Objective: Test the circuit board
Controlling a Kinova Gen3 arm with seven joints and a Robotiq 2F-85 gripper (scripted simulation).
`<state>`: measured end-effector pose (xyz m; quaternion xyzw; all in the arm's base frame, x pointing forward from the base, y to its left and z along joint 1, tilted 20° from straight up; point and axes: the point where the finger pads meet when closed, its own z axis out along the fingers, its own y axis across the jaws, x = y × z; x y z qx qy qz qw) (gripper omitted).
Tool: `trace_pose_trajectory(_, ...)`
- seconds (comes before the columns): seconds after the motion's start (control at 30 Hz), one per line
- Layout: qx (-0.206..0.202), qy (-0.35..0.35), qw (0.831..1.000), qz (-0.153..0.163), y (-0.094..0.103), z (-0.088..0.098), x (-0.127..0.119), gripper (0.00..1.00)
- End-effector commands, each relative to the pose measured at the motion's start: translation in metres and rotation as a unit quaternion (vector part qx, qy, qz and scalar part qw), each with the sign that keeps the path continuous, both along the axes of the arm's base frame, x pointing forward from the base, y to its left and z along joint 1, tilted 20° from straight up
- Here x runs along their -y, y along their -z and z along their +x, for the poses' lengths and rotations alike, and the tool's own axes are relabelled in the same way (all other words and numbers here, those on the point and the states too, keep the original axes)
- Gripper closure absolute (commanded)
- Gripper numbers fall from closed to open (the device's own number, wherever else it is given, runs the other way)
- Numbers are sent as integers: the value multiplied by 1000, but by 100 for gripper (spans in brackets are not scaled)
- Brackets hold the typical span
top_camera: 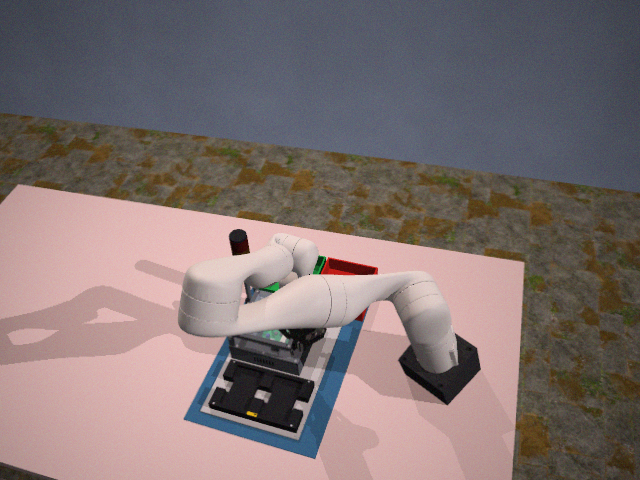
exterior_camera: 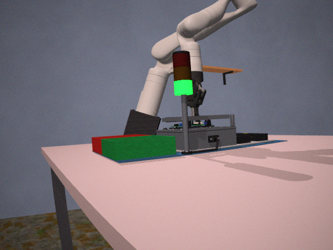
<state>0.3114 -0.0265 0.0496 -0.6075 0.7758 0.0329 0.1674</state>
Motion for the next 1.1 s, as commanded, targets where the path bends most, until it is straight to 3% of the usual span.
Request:
trace_pose_trajectory(0.0, 0, 2, 1000, 0, 1, 0, 0, 100)
trace_pose_trajectory(1.07, -4, -2, 1000, 1, 2, -2, -1, 100)
